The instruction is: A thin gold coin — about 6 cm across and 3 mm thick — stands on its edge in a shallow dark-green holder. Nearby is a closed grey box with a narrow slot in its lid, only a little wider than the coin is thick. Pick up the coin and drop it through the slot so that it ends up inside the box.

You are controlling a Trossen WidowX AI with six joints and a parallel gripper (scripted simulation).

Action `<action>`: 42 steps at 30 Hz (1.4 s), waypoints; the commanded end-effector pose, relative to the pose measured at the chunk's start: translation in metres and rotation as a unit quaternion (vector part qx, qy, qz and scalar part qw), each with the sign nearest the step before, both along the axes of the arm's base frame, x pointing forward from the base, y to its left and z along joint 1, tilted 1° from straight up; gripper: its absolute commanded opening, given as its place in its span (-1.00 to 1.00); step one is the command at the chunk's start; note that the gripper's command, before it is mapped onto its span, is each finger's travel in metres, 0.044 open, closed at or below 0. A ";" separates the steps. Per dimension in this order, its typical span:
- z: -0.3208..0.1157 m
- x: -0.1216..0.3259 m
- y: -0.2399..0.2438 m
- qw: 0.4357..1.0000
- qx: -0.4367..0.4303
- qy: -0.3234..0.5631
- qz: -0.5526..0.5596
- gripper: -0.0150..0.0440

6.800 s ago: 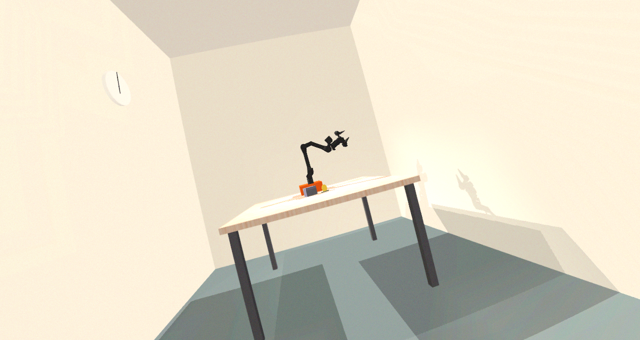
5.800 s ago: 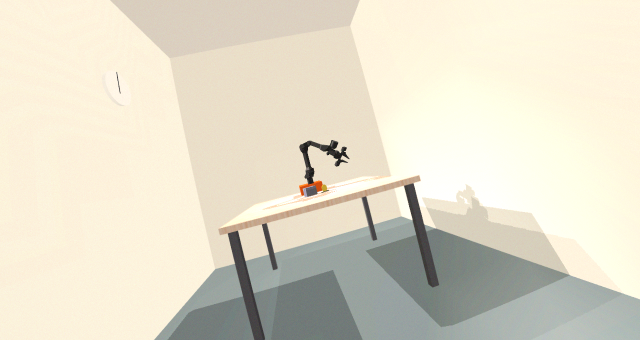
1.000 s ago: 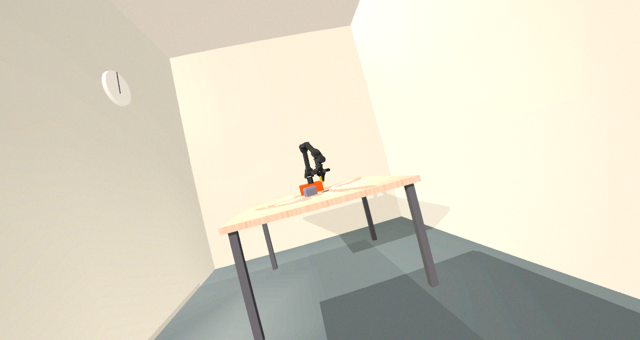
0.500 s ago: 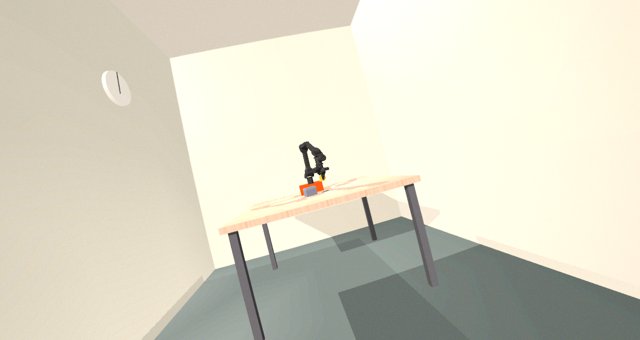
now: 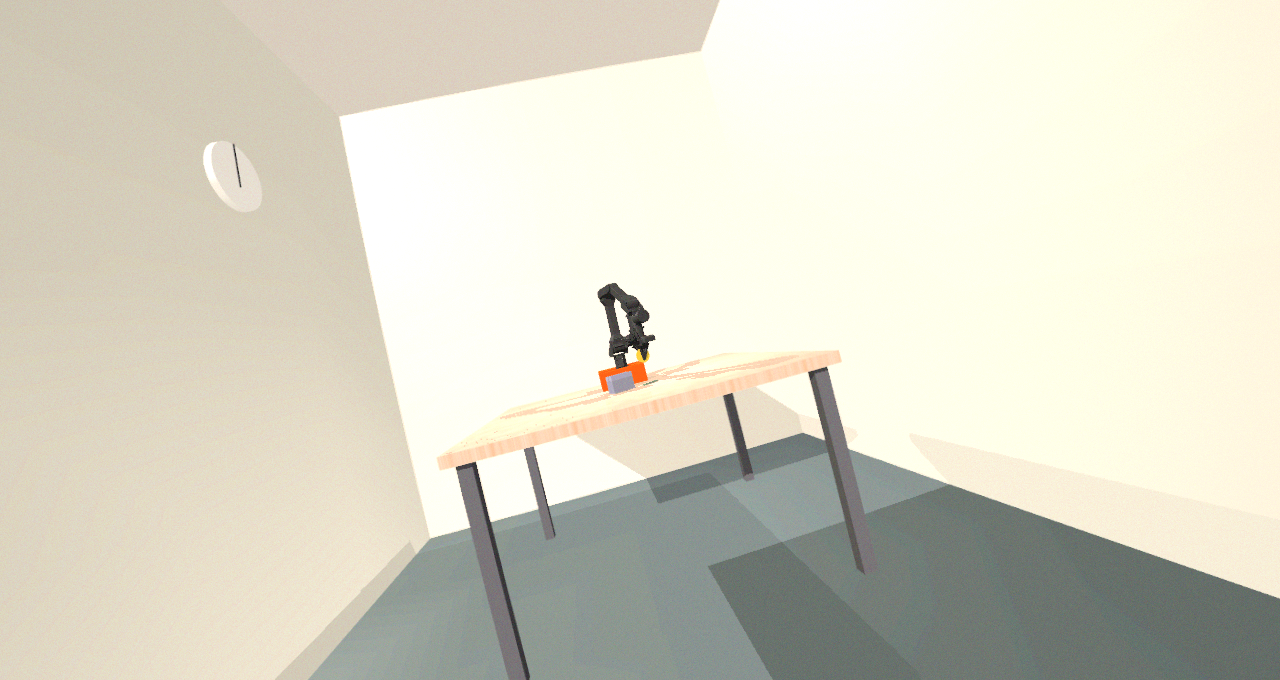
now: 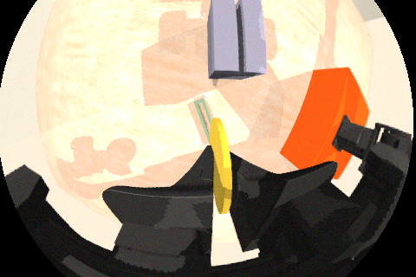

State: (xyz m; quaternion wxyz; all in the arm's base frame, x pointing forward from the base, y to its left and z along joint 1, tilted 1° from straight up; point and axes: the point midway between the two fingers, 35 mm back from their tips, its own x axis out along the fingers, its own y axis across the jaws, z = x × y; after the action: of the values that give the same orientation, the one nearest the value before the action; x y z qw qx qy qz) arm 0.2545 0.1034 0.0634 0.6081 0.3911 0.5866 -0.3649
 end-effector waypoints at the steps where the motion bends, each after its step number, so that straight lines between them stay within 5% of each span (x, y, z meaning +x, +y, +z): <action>1: 0.000 0.003 -0.010 1.000 0.000 0.002 0.002 -0.49; 42: 0.000 0.019 -0.117 1.000 -0.007 -0.001 -0.002 -0.49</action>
State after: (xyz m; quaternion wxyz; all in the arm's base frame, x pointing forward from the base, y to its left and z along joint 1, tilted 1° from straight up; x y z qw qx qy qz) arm 0.2741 -0.0043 0.0636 0.6110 0.3885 0.5809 -0.3719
